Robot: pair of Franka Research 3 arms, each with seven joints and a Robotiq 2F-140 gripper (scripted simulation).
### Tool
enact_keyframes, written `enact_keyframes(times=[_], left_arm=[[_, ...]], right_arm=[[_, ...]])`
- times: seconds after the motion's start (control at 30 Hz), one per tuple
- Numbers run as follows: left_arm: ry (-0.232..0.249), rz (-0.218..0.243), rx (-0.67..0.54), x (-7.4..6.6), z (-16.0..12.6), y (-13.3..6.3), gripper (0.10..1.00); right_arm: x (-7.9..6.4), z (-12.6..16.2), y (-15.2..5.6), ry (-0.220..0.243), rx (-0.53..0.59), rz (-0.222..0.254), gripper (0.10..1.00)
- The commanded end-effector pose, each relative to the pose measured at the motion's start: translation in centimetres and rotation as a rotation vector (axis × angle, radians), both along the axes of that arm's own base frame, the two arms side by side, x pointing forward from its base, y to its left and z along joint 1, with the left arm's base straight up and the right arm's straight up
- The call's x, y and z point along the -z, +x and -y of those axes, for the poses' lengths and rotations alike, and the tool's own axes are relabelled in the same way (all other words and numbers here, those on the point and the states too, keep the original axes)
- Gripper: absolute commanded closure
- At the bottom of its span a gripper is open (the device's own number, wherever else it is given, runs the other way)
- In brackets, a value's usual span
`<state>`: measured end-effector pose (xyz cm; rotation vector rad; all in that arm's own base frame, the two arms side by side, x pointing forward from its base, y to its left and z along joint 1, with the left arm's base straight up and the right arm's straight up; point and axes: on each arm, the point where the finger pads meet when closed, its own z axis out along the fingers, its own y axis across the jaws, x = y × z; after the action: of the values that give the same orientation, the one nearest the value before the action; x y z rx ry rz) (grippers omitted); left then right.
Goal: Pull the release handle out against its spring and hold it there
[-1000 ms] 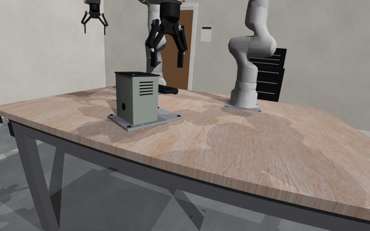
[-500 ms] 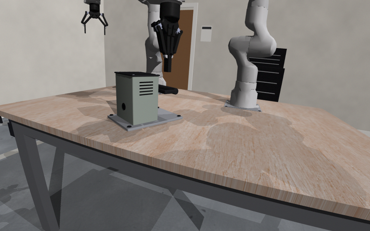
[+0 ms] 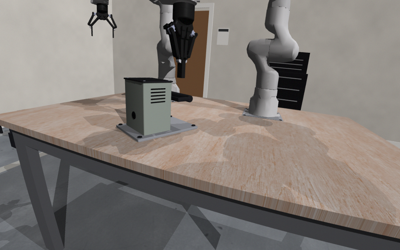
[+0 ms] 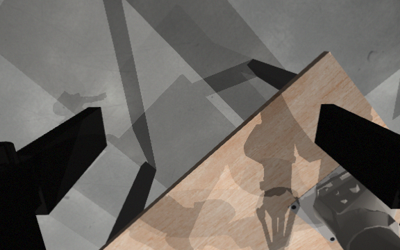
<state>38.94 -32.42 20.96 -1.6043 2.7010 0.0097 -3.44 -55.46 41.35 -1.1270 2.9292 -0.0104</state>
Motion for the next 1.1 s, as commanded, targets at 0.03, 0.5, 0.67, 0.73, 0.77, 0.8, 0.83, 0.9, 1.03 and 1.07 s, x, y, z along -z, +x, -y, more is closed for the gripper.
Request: enact_keyframes(times=[0.03,0.5,0.67,0.73,0.77,0.8,0.83,0.9,1.03,1.07], left_arm=[[-0.004,0.003,0.005,-0.11,0.11,0.05,0.999],[-0.004,0.003,0.005,-0.11,0.11,0.05,0.719],[-0.004,0.003,0.005,-0.11,0.11,0.05,0.719],[-0.004,0.003,0.005,-0.11,0.11,0.05,0.719],[-0.004,0.003,0.005,-0.11,0.11,0.05,0.719],[-0.004,0.003,0.005,-0.11,0.11,0.05,0.719],[-0.004,0.003,0.005,-0.11,0.11,0.05,0.719],[-0.004,0.003,0.005,-0.11,0.11,0.05,0.719],[-0.004,0.003,0.005,-0.11,0.11,0.05,0.719],[-0.004,0.003,0.005,-0.11,0.11,0.05,0.719]], right_arm=[[-0.01,0.0,0.0,0.0,0.0,0.0,0.098],[-0.01,0.0,0.0,0.0,0.0,0.0,0.098],[-0.01,0.0,0.0,0.0,0.0,0.0,0.098],[-0.01,0.0,0.0,0.0,0.0,0.0,0.098],[-0.01,0.0,0.0,0.0,0.0,0.0,0.098],[-0.01,0.0,0.0,0.0,0.0,0.0,0.098],[-0.01,0.0,0.0,0.0,0.0,0.0,0.098],[-0.01,0.0,0.0,0.0,0.0,0.0,0.098],[-0.01,0.0,0.0,0.0,0.0,0.0,0.098],[-0.01,0.0,0.0,0.0,0.0,0.0,0.098]])
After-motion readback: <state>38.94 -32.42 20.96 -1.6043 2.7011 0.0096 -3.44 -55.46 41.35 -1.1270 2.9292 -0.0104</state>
